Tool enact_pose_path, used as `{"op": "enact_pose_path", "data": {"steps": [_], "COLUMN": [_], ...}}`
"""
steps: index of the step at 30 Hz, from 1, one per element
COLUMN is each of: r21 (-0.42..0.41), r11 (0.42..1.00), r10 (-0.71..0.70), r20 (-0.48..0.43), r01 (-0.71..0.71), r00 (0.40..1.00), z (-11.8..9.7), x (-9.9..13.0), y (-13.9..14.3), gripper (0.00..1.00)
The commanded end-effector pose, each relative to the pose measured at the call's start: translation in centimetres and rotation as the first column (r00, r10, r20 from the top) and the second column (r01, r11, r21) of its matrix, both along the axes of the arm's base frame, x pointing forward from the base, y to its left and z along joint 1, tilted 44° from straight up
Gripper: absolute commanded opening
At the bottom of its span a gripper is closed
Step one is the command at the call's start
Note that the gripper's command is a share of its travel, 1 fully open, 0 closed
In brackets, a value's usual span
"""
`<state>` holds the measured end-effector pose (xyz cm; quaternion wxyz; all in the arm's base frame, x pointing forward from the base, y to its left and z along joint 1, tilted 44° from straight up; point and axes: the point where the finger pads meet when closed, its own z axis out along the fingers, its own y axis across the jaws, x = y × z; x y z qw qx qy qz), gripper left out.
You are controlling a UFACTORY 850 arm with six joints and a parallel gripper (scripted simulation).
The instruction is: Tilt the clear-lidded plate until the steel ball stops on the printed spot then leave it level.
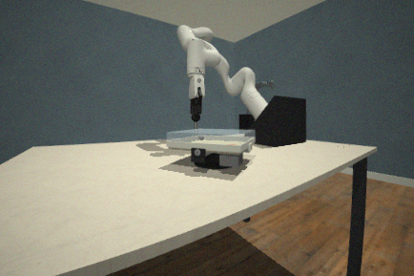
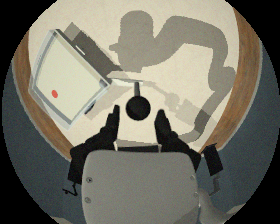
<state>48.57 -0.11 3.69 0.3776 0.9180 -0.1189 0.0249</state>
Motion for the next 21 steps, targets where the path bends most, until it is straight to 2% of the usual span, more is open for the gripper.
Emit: {"op": "enact_pose_path", "data": {"steps": [1, 21], "r21": [0.000, 0.000], "r11": [1.000, 1.000], "r10": [0.000, 0.000], "r20": [0.001, 0.001], "r01": [0.000, 0.000], "r00": [1.000, 1.000], "z": [-0.1, -1.2], "x": [0.1, 0.0], "y": [-0.1, -1.2], "gripper": [0.61, 0.61]}}
